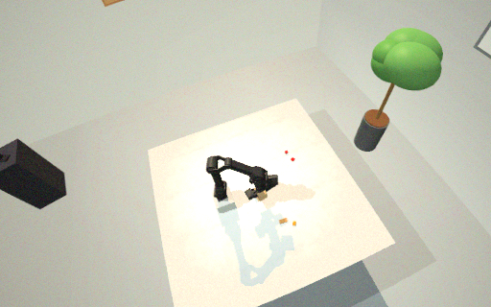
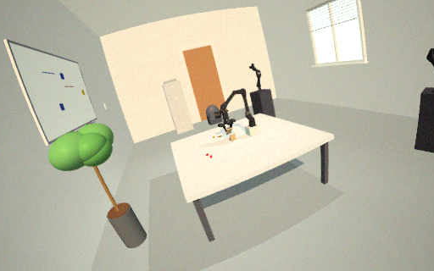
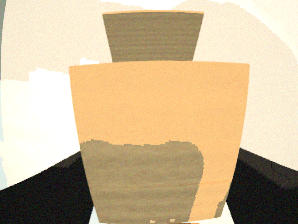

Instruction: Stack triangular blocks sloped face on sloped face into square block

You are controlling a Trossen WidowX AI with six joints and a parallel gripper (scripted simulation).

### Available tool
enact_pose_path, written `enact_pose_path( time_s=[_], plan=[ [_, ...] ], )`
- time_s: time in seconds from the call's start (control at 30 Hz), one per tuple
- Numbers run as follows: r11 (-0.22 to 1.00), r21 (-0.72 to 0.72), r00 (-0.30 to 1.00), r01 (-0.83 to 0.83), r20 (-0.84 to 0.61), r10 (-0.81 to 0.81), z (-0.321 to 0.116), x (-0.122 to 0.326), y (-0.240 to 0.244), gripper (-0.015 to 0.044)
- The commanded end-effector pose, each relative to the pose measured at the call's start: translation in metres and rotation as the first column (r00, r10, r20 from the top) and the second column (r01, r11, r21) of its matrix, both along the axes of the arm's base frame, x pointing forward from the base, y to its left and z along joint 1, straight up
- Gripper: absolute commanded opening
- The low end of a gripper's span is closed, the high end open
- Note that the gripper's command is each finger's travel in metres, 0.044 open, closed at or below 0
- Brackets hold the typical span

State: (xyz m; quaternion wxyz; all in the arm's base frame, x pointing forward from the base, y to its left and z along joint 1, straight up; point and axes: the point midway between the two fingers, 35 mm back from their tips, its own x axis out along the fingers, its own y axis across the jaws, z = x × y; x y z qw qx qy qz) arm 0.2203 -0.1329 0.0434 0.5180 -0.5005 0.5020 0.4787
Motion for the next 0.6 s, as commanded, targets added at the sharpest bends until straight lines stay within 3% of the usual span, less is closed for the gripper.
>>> enact_pose_path(
  time_s=[0.0, 0.57],
  plan=[
    [1.000, 0.000, 1.000, 0.003, -0.002, -0.003, -0.013, 0.001, 0.006, 0.0000],
    [1.000, -0.002, 1.000, 0.001, 0.001, -0.001, -0.026, 0.001, 0.014, 0.0000]
  ],
)
